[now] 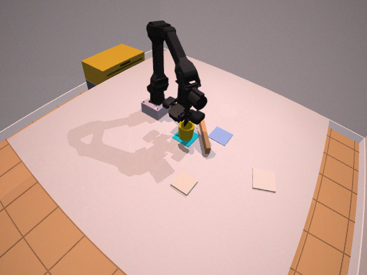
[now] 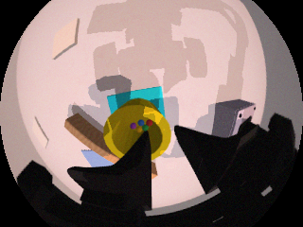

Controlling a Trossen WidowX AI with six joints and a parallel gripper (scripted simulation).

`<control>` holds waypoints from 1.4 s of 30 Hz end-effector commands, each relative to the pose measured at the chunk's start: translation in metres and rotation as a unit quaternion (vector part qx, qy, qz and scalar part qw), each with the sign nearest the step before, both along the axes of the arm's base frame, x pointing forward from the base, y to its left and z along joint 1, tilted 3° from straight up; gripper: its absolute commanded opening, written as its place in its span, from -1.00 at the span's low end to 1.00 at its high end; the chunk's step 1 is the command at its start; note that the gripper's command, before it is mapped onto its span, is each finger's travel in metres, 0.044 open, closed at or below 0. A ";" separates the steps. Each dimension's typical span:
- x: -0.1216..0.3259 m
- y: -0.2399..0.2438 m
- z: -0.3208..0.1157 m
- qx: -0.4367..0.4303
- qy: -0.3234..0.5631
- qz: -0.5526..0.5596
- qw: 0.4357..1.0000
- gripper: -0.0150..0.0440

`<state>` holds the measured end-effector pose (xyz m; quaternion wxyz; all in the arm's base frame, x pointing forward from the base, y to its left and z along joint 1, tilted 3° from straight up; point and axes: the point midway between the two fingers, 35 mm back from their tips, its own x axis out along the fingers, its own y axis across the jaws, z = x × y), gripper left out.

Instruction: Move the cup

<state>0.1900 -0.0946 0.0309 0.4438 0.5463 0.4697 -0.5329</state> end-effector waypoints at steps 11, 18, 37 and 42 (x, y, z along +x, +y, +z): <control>0.001 -0.001 0.022 -0.002 -0.002 0.002 1.000 0.01; -0.001 0.000 0.031 -0.002 -0.002 0.002 1.000 0.01; 0.000 -0.001 0.049 0.000 0.000 0.001 1.000 1.00; 0.000 -0.001 0.068 -0.001 0.000 0.001 1.000 1.00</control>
